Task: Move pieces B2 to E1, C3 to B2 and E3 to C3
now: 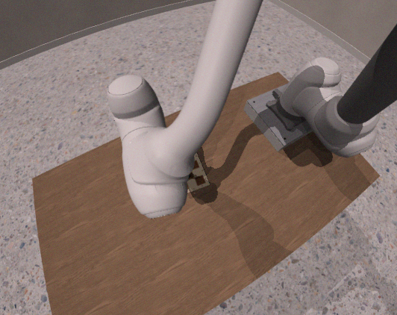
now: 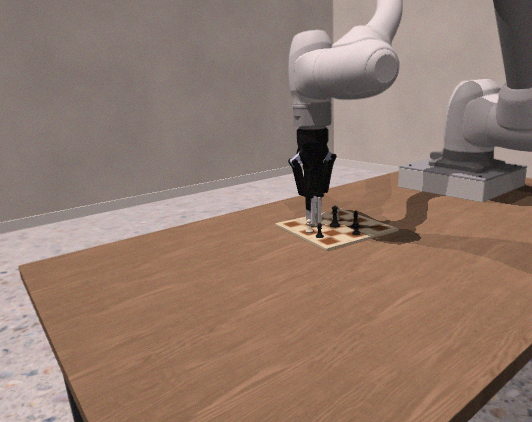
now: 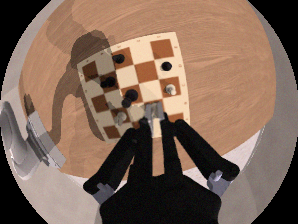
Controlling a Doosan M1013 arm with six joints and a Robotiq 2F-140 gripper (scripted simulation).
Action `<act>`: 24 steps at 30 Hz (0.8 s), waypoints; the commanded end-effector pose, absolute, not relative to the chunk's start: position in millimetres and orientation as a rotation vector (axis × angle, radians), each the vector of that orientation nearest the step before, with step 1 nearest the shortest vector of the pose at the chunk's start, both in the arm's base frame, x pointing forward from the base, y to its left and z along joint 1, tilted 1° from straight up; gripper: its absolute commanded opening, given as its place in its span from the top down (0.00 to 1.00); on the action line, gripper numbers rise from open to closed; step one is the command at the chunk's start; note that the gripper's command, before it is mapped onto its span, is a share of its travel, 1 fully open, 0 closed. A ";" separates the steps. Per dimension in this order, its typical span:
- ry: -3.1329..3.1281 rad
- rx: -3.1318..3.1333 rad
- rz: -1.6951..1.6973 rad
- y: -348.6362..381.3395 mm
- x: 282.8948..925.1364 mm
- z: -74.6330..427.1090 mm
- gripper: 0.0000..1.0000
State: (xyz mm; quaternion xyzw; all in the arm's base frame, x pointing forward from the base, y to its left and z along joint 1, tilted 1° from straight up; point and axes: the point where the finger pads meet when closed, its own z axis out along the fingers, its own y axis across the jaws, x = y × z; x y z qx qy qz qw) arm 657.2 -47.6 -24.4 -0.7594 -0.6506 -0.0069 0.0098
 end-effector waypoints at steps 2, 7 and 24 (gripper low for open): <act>-2.031 -2.371 -0.022 -47.5 657.1 -24.4 1.00; -2.031 -2.371 -0.022 -47.5 657.1 -24.4 1.00; -2.031 -2.371 -0.022 -48.3 657.2 7.9 1.00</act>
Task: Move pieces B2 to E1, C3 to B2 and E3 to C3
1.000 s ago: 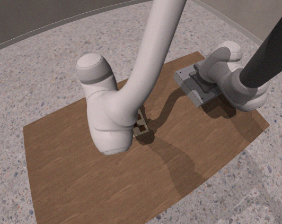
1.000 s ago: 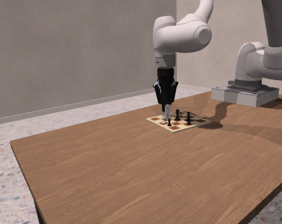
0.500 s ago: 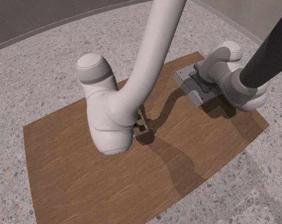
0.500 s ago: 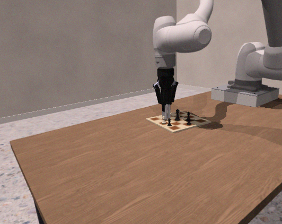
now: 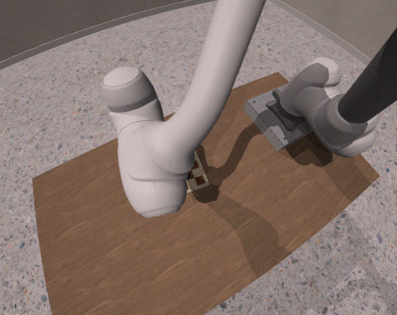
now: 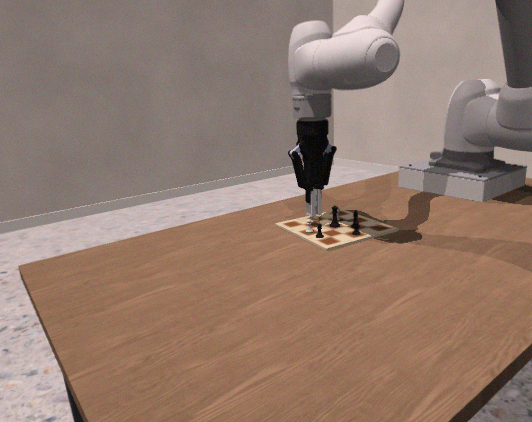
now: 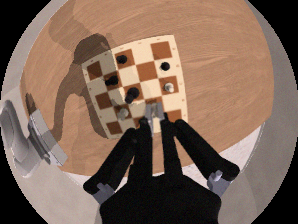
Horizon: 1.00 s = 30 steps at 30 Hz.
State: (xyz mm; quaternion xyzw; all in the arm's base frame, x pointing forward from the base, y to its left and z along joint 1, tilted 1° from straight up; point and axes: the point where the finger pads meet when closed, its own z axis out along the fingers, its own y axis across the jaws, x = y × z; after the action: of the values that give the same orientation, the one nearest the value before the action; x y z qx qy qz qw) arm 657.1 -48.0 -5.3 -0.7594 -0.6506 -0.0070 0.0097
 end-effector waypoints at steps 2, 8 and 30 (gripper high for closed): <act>-2.031 -2.371 -0.022 -48.7 657.2 22.9 1.00; -2.031 -2.371 -0.022 -49.6 657.3 64.1 1.00; -2.044 -2.360 -0.022 31.4 700.4 78.0 1.00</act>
State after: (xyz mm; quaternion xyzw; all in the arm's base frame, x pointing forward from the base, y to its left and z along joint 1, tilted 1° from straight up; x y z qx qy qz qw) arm 679.7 -8.1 77.1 -0.7571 -0.6532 -0.0078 0.0100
